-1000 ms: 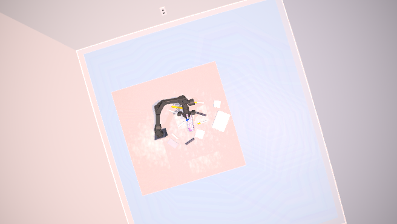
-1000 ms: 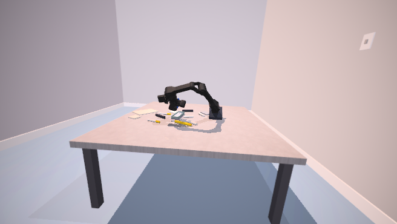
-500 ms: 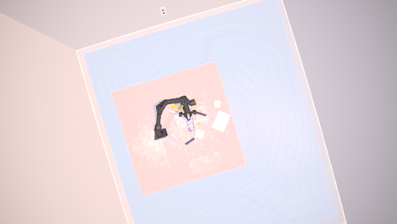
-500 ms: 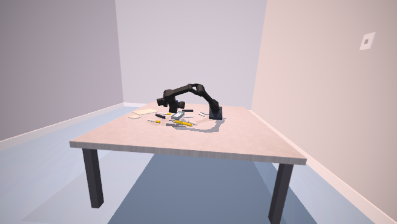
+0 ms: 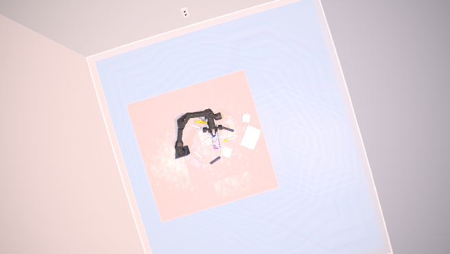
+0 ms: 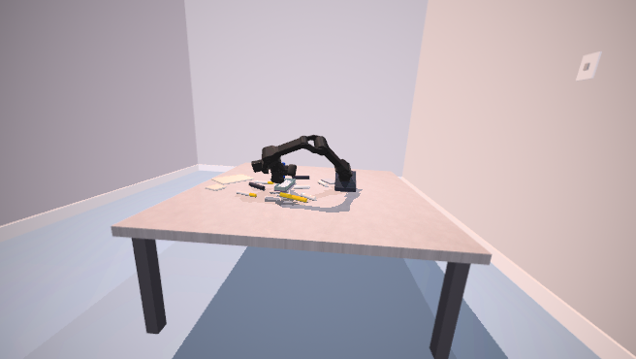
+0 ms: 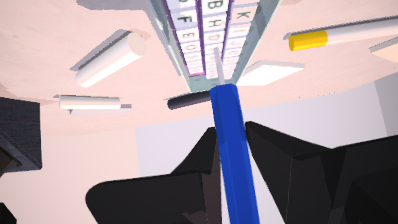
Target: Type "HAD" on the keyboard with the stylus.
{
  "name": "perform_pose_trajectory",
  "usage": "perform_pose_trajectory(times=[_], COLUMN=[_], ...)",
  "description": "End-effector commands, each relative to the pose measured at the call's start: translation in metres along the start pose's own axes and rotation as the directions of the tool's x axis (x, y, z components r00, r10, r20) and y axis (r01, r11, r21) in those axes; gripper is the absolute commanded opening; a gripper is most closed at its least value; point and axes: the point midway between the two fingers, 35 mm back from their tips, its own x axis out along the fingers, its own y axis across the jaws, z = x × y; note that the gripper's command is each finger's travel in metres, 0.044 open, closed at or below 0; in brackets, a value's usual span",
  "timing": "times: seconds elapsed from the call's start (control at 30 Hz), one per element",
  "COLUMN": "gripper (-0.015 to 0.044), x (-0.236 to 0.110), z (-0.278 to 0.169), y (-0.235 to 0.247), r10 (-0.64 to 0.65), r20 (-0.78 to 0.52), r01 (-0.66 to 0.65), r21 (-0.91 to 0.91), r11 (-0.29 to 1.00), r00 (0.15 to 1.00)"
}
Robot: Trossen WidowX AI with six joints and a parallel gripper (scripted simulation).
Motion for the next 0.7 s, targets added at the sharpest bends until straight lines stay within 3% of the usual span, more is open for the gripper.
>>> perform_pose_trajectory(times=[0.0,0.07,0.67], gripper=[0.0026,0.0079,0.0081], x=[0.0003,0.0001,0.0017], z=[0.0010,0.0018,0.0055], y=[-0.0006,-0.0024,-0.0039], r10=[0.000,-0.001,-0.001], r20=[0.004,0.004,0.005], r01=[0.000,0.000,0.001], r21=[0.005,0.005,0.005], r11=[1.000,1.000,1.000], r00=[1.000,1.000,1.000])
